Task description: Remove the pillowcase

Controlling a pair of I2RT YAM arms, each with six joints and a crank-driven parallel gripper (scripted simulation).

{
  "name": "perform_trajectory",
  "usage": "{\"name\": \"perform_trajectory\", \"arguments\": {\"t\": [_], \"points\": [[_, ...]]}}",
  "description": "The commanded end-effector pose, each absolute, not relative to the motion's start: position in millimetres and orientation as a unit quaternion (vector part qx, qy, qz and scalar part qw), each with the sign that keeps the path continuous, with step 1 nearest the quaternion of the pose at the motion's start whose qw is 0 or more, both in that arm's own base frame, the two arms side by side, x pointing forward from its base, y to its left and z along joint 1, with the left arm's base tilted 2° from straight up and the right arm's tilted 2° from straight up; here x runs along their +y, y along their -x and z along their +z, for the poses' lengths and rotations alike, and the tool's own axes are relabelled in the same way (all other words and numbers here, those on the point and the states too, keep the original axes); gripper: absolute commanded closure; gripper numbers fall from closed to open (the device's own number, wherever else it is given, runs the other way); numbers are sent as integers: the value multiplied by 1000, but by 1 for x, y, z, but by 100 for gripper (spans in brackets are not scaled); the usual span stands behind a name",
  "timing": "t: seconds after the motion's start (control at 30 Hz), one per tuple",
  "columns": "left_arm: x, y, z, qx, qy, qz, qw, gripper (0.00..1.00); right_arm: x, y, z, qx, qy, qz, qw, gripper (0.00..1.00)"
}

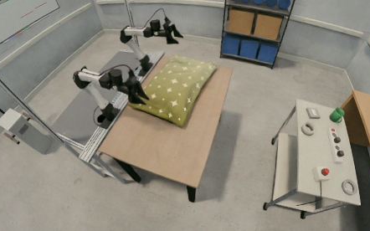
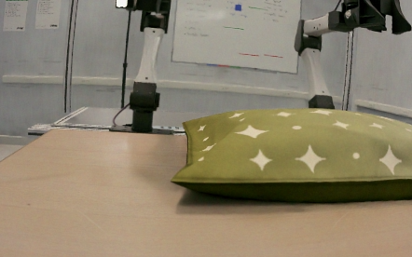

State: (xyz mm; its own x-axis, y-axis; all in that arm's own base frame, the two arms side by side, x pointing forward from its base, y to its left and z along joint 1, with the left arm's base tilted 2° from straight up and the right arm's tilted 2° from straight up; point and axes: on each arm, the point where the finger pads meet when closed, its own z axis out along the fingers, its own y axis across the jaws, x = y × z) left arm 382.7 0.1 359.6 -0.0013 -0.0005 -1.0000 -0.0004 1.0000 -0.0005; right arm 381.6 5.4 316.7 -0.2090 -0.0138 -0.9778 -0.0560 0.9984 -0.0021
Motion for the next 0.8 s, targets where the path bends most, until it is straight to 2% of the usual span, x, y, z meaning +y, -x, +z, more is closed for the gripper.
{"name": "perform_trajectory", "arguments": {"t": [0.0, 0.47, 0.77], "points": [[2, -380, 376, 696, 2, 7, 718, 0, 9, -374, 295, 827, 48, 35, 559, 59], [2, -380, 376, 696, 2, 7, 718, 0, 17, -352, 215, 930, 67, 123, 341, 59], [2, -380, 376, 696, 2, 7, 718, 0, 22, -329, 162, 947, 28, 285, 144, 59]]}}
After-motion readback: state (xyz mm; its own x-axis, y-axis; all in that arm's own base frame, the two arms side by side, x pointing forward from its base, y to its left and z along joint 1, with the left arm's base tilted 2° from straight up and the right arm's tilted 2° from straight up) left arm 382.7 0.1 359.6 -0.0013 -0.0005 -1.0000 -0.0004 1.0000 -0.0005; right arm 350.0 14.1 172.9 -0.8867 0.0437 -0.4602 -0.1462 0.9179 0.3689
